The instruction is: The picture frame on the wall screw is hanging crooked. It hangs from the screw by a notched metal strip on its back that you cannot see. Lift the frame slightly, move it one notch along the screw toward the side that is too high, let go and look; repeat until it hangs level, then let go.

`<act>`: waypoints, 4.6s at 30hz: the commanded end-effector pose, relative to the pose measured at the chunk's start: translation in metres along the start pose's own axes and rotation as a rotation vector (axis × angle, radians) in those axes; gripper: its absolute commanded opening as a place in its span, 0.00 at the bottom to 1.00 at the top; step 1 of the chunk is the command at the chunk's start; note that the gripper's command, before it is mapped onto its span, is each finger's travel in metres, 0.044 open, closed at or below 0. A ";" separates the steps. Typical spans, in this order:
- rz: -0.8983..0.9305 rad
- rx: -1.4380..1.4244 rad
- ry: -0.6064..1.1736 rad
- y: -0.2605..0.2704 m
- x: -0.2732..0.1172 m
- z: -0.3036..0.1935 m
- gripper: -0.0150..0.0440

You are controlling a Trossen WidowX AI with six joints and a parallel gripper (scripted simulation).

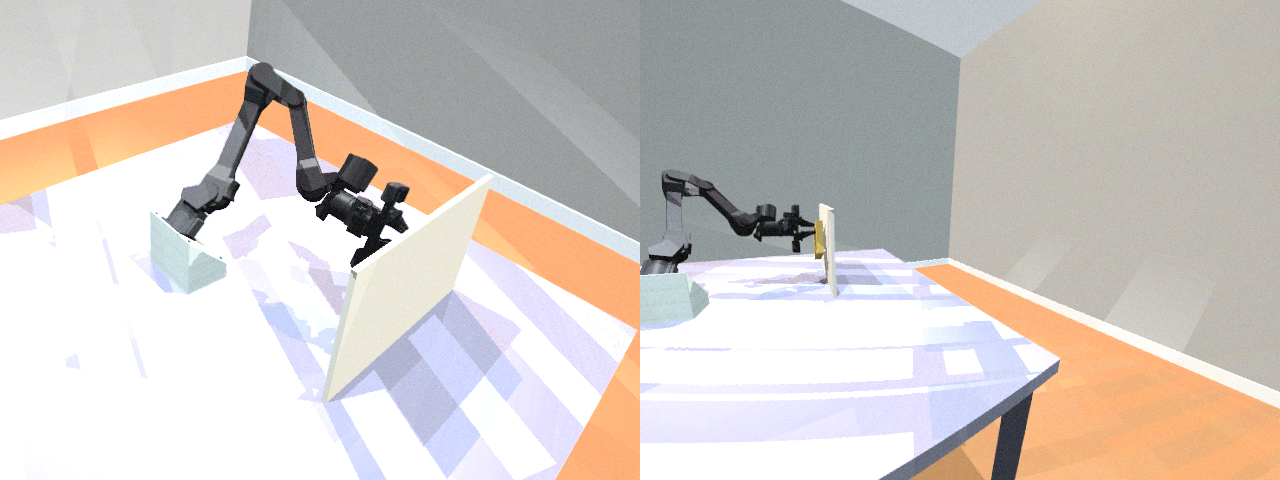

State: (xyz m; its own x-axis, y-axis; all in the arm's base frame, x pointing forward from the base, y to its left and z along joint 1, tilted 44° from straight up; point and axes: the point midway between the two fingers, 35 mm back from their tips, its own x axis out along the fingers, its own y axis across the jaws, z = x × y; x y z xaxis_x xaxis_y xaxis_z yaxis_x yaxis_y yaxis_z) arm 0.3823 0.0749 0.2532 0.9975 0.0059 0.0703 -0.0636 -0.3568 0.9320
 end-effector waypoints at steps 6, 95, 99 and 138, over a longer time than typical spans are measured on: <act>0.001 0.071 0.003 0.001 0.000 0.000 0.25; 0.010 0.085 -0.005 -0.001 -0.078 -0.003 0.69; 0.010 -0.017 -0.009 -0.007 -0.100 0.000 0.69; 0.005 -0.014 -0.011 0.029 -0.194 0.014 0.69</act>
State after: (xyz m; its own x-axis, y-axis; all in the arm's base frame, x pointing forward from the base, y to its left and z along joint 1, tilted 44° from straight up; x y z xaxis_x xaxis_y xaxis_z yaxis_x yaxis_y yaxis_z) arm 0.1873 0.0508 0.2622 0.9974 -0.0013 0.0724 -0.0683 -0.3494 0.9345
